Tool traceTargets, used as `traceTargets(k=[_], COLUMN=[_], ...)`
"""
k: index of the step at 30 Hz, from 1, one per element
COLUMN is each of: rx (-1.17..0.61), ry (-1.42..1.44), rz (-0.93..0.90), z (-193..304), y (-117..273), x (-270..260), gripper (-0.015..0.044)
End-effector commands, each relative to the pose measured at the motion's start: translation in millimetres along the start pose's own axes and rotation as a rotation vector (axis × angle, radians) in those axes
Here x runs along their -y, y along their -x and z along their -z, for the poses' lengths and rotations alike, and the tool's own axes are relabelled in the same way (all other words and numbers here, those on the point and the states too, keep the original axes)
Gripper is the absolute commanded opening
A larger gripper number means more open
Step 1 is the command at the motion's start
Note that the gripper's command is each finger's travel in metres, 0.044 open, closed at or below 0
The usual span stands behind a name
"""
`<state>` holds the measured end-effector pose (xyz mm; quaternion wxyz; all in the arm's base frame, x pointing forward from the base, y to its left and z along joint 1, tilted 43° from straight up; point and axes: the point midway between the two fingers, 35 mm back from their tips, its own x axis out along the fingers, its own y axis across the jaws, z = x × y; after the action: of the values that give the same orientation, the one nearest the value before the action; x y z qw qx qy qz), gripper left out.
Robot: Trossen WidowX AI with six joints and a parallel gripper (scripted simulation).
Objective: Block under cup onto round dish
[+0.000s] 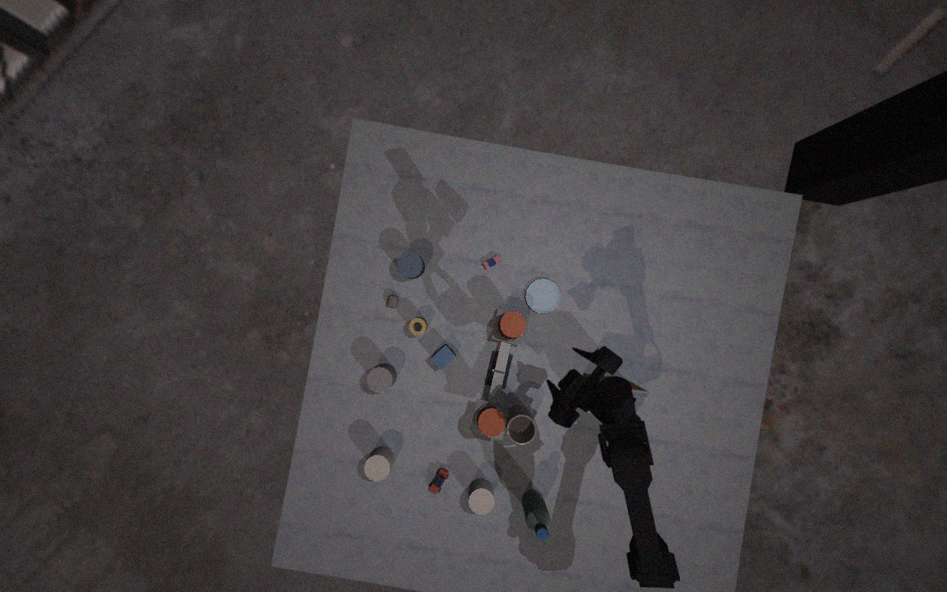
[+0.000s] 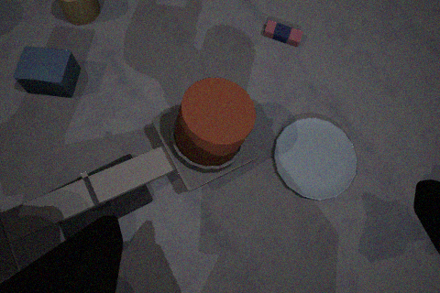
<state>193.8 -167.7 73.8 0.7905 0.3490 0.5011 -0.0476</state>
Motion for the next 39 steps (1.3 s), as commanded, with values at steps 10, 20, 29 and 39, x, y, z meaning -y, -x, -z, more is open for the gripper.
traceTargets(k=[10,20,29,39], rx=[0.112,0.098,0.017,-0.074], ry=[0.221,0.305,0.579,0.891], rz=[-0.339,-0.347,-0.345,-0.377], z=[41,36,15,-5], y=[-8,-11,-28,-56], x=[-72,-72,-62,-51], gripper=[0.0440,0.0440,0.0440,0.0440])
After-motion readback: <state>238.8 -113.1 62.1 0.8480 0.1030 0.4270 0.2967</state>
